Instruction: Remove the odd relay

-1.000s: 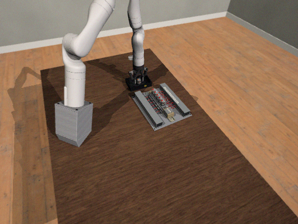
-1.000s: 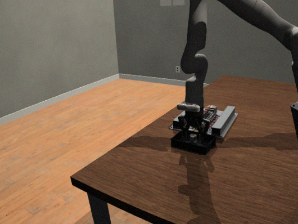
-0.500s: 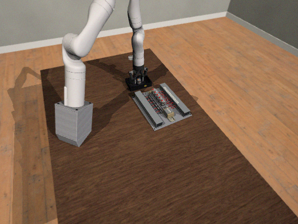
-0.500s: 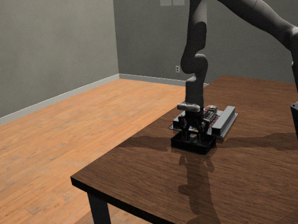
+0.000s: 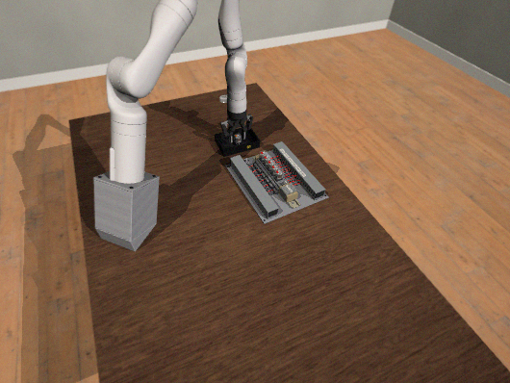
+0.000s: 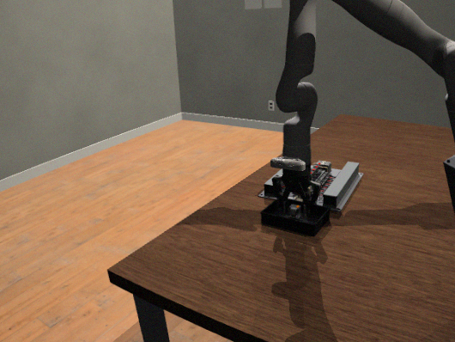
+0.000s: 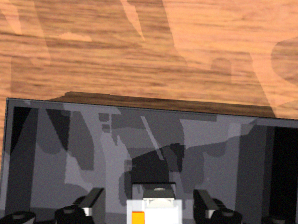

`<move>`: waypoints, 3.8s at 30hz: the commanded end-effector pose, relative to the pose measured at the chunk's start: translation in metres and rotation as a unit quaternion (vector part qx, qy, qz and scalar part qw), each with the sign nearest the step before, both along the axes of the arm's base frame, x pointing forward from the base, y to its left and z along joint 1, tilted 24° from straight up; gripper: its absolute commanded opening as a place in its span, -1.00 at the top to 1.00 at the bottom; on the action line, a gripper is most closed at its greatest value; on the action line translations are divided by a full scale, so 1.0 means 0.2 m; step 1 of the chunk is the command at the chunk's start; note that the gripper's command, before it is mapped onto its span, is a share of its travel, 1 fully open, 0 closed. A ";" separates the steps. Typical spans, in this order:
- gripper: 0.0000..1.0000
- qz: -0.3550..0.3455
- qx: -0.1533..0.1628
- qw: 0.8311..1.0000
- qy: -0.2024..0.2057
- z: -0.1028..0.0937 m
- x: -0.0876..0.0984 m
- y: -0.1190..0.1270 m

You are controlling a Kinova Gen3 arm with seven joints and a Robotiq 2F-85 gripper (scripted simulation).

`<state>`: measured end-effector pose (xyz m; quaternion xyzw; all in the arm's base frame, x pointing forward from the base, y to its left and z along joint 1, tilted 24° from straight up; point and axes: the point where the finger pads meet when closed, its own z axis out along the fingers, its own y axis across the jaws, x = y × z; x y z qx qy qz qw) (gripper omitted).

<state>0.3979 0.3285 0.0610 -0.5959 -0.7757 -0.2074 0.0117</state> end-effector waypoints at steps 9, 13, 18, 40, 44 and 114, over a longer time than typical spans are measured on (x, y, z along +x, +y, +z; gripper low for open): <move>-0.22 0.000 0.000 1.000 -0.001 0.01 0.00 0.00; -0.22 0.000 0.000 1.000 -0.001 0.01 0.00 0.00; -0.22 0.000 0.000 1.000 -0.001 0.02 0.00 0.00; -0.22 0.000 0.000 1.000 -0.001 0.05 -0.01 -0.02; -0.22 0.000 0.000 1.000 -0.001 0.06 -0.01 -0.02; -0.22 0.000 0.000 1.000 -0.001 0.16 -0.04 -0.06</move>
